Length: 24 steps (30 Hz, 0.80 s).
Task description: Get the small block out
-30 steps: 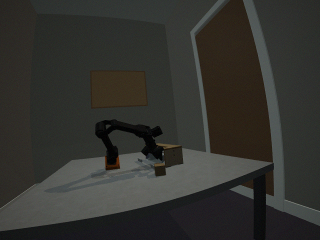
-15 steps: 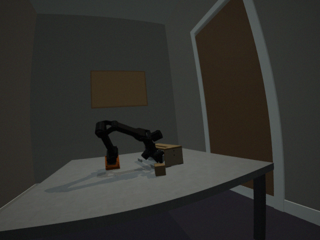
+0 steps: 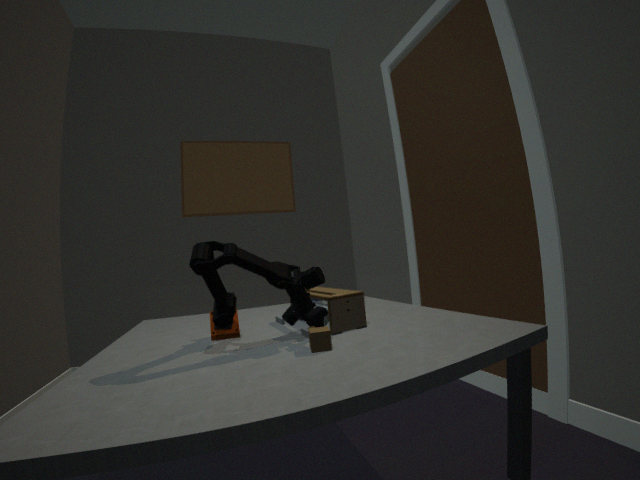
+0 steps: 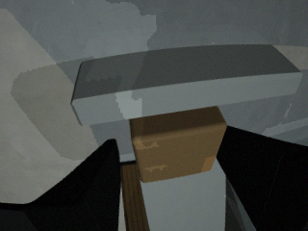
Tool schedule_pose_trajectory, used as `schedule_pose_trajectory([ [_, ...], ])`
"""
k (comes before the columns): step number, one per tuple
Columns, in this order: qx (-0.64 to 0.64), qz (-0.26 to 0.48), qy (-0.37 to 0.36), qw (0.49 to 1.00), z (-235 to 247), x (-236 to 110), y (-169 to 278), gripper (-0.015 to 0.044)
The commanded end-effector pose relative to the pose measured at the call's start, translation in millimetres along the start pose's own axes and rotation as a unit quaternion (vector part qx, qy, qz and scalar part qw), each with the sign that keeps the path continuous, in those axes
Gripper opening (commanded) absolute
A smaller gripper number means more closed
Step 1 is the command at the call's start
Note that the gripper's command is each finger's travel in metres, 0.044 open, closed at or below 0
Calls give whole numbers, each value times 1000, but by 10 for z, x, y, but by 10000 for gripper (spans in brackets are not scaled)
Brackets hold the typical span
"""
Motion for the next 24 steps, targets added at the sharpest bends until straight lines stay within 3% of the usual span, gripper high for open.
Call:
schedule_pose_trajectory([
  [1,-4,-1,2,1000,-15,15,-15,154],
  [3,-4,-1,2,1000,-15,15,-15,101],
  [6,-4,-1,2,1000,-15,15,-15,81],
  [9,-3,-1,3,1000,-22,-48,24,3],
  [19,0,-1,3,1000,-53,-523,233,0],
  [24,-4,-1,2,1000,-56,-557,243,0],
])
Point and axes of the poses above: the point midway between the two fingers, 35 mm back from their tips, its own x axis out along the fingers, its own z axis across the jaws, y = z × x, the point moved 8 cm from there along -x, back along the fingers, and after that the axes turned 11 degrees about x, right-handed, at the moved point
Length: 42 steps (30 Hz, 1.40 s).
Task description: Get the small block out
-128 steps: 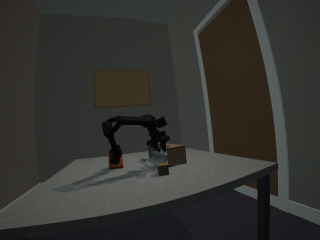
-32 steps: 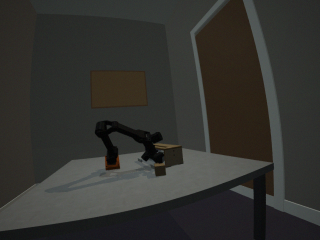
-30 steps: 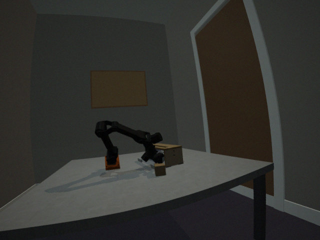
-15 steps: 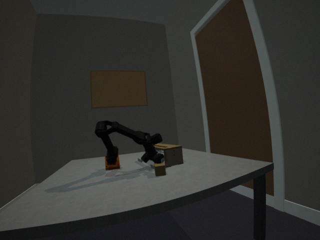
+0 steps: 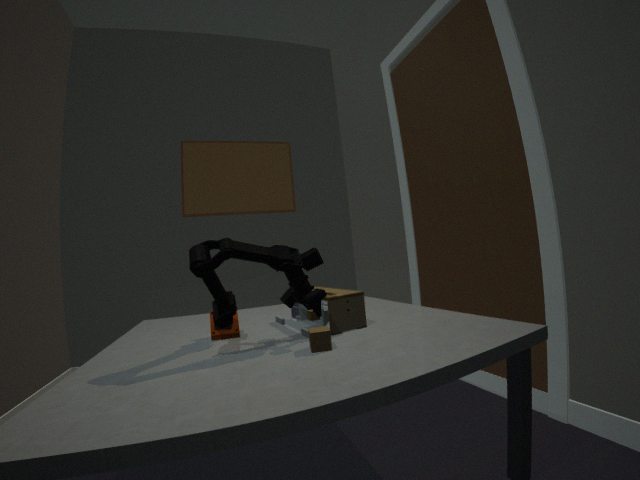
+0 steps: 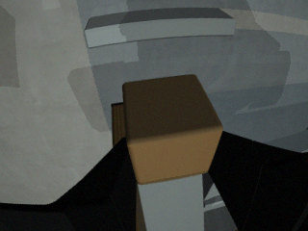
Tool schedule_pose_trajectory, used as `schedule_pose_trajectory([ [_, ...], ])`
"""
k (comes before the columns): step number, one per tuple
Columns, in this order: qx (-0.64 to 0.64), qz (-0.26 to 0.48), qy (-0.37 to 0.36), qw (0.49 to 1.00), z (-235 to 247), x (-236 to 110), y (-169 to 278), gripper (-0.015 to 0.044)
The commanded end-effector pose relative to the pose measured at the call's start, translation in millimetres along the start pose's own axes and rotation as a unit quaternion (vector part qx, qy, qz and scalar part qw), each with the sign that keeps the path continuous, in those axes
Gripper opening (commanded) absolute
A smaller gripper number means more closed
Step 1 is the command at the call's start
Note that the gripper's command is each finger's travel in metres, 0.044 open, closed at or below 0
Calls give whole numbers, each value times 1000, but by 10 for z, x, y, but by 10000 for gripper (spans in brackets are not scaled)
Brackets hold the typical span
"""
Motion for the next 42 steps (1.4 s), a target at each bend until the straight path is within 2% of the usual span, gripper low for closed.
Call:
schedule_pose_trajectory([
  [1,-9,0,-3,1000,15,-47,9,0],
  [11,-220,-10,2,975,-100,-120,-8,0],
  [21,-426,-19,8,904,-207,-199,-30,0],
  [31,-612,-25,14,790,-305,-281,-58,0],
  [42,-784,-30,20,620,-402,-374,-92,0],
])
Point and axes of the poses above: the point midway between the two fingers, 35 mm back from their tips, its own x axis out along the fingers, its own z axis across the jaws, y = z × x, the point moved 8 cm from there along -x, back along the fingers, and after that the axes turned 11 degrees about x, right-handed, at the moved point
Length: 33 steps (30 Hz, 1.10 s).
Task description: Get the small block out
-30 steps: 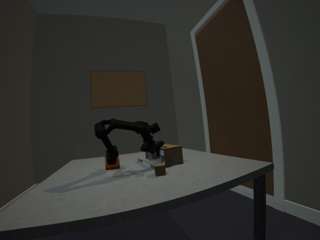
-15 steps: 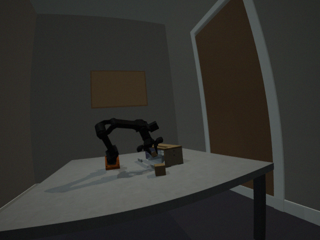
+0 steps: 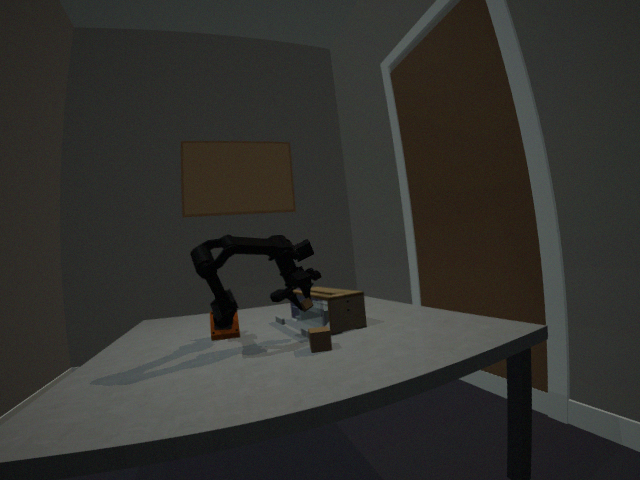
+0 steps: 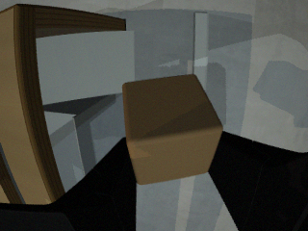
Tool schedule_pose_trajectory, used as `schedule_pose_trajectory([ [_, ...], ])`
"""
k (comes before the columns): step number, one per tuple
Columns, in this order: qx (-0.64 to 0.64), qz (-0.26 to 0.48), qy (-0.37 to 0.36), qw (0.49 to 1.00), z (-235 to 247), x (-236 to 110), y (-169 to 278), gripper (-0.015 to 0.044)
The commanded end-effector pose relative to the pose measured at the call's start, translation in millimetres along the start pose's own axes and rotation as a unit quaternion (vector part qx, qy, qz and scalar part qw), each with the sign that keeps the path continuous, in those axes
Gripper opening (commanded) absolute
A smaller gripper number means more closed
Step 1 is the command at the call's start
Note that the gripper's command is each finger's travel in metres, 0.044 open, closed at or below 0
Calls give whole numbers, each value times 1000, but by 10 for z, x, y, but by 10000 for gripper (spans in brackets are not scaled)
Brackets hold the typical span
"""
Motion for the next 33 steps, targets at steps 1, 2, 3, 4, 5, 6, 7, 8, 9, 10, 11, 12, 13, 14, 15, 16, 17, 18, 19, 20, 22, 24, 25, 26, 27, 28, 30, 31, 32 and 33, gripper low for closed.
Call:
schedule_pose_trajectory([
  [1,-87,-4,3,996,-3,-33,36,0],
  [2,-109,-4,4,994,-6,-41,45,0],
  [3,-131,-5,4,991,-9,-50,53,0],
  [4,-153,-6,5,988,-12,-58,61,0],
  [5,-174,-6,6,985,-15,-67,70,0],
  [6,-196,-7,7,981,-18,-76,78,0],
  [7,-217,-8,7,976,-22,-84,86,0],
  [8,-239,-8,8,971,-25,-93,94,0],
  [9,-260,-9,9,965,-28,-101,101,0],
  [10,-281,-9,10,959,-32,-110,109,0],
  [11,-302,-10,10,953,-35,-119,117,0],
  [12,-323,-11,11,946,-38,-128,124,0],
  [13,-344,-11,12,939,-42,-136,132,0],
  [14,-365,-12,13,931,-45,-145,139,0],
  [15,-385,-12,14,923,-49,-154,146,0],
  [16,-405,-13,14,914,-52,-162,154,0],
  [17,-425,-14,15,905,-56,-171,161,0],
  [18,-445,-14,16,895,-59,-180,168,0],
  [19,-465,-15,17,885,-63,-189,175,0],
  [20,-484,-15,18,875,-67,-198,182,0],
  [22,-522,-16,20,852,-74,-215,195,0],
  [24,-559,-18,22,828,-81,-233,208,0],
  [25,-577,-18,23,816,-85,-242,215,0],
  [26,-595,-19,24,803,-89,-251,221,0],
  [27,-613,-19,25,790,-92,-260,228,0],
  [28,-630,-20,26,776,-96,-269,234,0],
  [30,-664,-21,28,747,-104,-286,246,0],
  [31,-680,-21,30,732,-107,-295,252,0],
  [32,-696,-22,31,717,-111,-304,258,0],
  [33,-712,-22,32,702,-115,-313,264,0],
])
Point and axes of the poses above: the point midway between the two fingers, 35 mm back from their tips, its own x axis out along the fingers, its own z axis across the jaws, y = z × x, the point moved 8 cm from there along -x, back along the fingers, and after that the axes turned 11 degrees about x, right-handed, at the moved point
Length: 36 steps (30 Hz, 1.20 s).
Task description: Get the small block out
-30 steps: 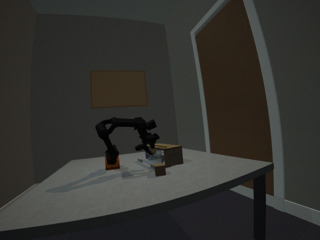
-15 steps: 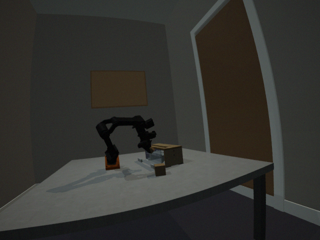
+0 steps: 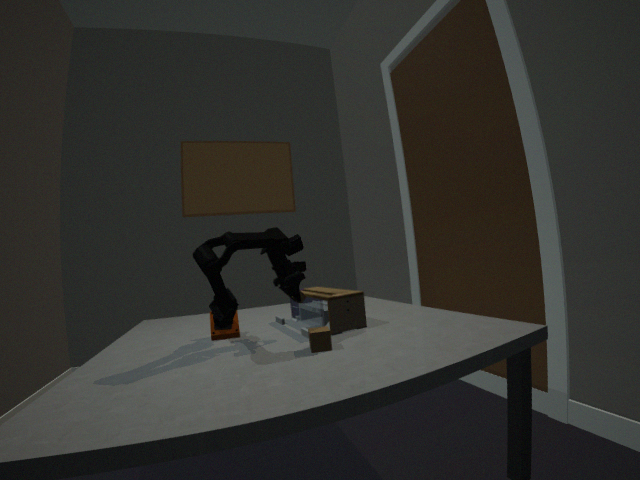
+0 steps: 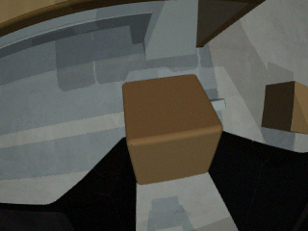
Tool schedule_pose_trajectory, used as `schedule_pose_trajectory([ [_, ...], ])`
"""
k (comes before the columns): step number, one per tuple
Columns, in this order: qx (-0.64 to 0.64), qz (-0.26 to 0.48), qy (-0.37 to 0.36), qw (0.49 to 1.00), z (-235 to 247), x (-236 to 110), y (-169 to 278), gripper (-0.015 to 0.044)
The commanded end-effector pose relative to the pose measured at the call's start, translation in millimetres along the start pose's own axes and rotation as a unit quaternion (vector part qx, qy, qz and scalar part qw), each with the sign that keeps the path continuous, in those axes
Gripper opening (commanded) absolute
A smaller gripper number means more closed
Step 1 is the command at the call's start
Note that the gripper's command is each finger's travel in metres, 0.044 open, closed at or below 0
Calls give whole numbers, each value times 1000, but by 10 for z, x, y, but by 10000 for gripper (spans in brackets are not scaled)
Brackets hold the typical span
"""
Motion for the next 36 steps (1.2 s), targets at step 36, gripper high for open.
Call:
schedule_pose_trajectory([
  [36,-755,17,66,652,142,-367,163,0],
])
Point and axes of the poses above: the point midway between the two fingers, 35 mm back from their tips, its own x axis out along the fingers, its own z axis across the jaws, y = z × x, the point moved 8 cm from there along -x, back along the fingers, and after that the axes turned 11 degrees about x, right-handed, at the moved point
